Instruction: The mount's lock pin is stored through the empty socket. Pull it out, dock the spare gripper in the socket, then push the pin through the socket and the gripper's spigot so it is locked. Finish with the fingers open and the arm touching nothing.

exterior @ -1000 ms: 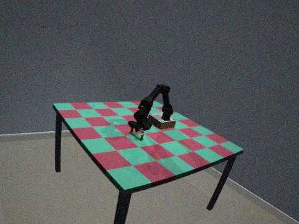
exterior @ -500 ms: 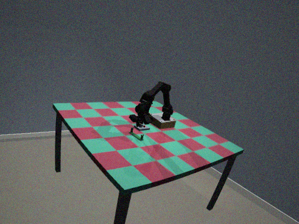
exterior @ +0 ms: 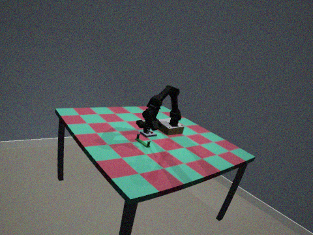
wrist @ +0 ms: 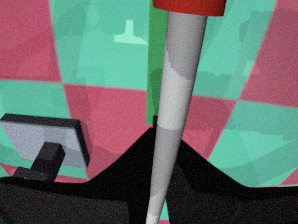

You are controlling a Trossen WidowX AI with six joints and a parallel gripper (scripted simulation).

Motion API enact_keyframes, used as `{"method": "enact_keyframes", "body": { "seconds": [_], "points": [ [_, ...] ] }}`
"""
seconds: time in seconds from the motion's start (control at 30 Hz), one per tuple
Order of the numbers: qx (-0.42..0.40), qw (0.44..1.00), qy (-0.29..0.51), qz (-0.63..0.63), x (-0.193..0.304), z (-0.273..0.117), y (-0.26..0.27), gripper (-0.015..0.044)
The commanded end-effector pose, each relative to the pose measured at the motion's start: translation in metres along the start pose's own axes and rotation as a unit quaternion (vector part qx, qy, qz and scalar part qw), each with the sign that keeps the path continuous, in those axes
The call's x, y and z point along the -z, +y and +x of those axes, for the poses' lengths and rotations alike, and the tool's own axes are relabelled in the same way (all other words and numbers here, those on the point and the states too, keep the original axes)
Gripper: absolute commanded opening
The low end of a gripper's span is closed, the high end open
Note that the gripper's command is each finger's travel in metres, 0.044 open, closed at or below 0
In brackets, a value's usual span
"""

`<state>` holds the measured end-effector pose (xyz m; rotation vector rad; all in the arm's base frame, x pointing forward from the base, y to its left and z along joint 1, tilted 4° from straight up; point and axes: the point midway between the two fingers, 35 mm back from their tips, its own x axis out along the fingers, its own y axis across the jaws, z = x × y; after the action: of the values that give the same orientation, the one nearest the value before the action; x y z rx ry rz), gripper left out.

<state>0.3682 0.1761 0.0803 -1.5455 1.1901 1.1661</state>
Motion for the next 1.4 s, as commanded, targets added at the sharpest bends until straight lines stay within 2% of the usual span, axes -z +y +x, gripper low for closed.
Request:
{"method": "enact_keyframes", "body": {
  "seconds": [0.0,1.37],
  "points": [
    [-0.001,1.000,-0.001,0.001,-0.002,-0.003,0.011,0.0000],
    [-0.006,1.000,-0.002,0.006,-0.002,-0.018,0.123,0.0000]
  ]
}}
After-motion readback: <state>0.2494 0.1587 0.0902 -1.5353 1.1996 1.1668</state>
